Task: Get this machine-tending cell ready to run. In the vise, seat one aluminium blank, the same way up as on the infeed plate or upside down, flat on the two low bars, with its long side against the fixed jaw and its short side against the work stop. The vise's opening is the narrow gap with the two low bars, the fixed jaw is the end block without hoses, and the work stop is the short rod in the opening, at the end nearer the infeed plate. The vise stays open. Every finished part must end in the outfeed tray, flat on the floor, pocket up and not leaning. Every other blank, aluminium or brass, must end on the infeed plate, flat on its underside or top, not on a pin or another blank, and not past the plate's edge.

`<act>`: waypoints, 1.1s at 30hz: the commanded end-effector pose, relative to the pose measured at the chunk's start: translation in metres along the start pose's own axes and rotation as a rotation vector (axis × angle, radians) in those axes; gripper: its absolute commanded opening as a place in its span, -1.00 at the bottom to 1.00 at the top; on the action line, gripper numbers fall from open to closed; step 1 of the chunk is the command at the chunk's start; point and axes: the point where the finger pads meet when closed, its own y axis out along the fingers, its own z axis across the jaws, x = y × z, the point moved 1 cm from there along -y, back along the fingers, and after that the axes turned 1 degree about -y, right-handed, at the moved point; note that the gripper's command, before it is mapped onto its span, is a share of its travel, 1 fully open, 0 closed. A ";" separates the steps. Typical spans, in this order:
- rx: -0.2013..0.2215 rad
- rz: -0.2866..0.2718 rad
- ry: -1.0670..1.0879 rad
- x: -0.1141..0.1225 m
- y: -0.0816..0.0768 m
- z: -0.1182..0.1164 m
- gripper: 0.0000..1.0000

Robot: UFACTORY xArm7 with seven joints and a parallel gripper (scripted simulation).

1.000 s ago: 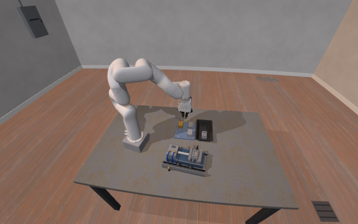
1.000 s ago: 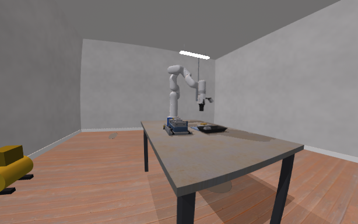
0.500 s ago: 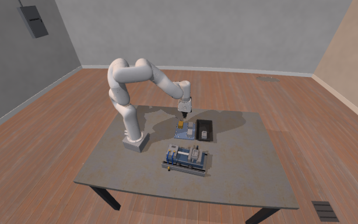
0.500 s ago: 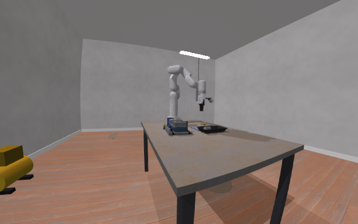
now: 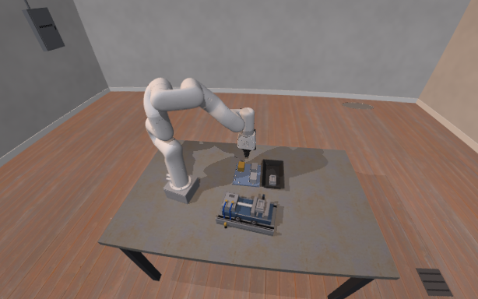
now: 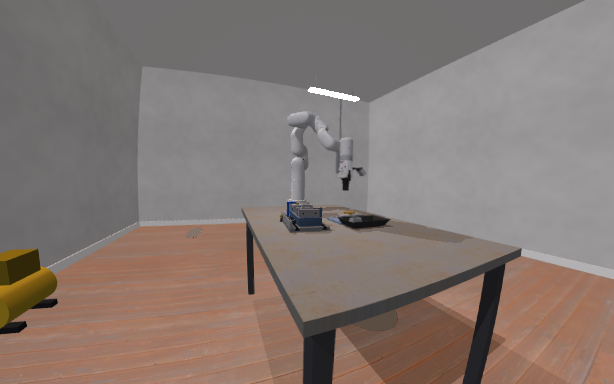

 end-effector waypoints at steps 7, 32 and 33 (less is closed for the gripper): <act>0.003 0.002 0.000 -0.001 0.003 0.001 -1.00; 0.003 0.002 0.000 -0.001 0.047 0.002 -1.00; 0.003 0.002 0.000 -0.001 0.049 0.002 -1.00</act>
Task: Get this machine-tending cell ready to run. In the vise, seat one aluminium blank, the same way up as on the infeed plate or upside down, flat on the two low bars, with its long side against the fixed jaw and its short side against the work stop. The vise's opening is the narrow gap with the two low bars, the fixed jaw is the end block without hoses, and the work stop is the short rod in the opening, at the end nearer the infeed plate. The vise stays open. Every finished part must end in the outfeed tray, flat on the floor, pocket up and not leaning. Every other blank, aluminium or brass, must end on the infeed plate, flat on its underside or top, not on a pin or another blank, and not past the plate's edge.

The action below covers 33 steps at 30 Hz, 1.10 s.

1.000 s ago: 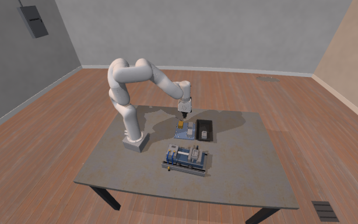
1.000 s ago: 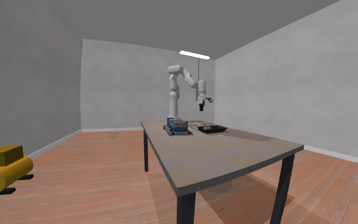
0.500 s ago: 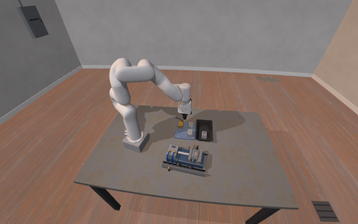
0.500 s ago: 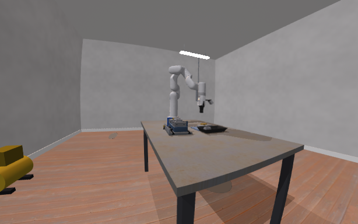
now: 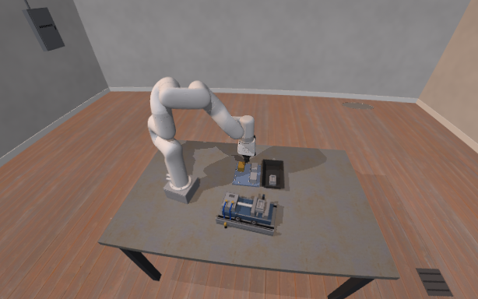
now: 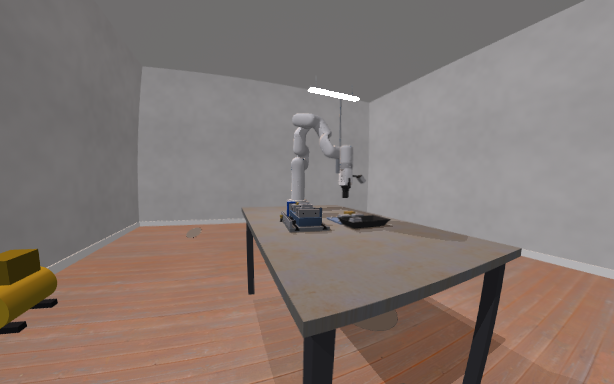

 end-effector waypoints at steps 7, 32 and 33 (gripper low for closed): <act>0.003 0.003 0.000 -0.001 0.012 0.002 -1.00; 0.003 0.003 0.000 -0.001 0.024 0.002 -1.00; 0.003 0.003 0.000 -0.001 0.024 0.002 -1.00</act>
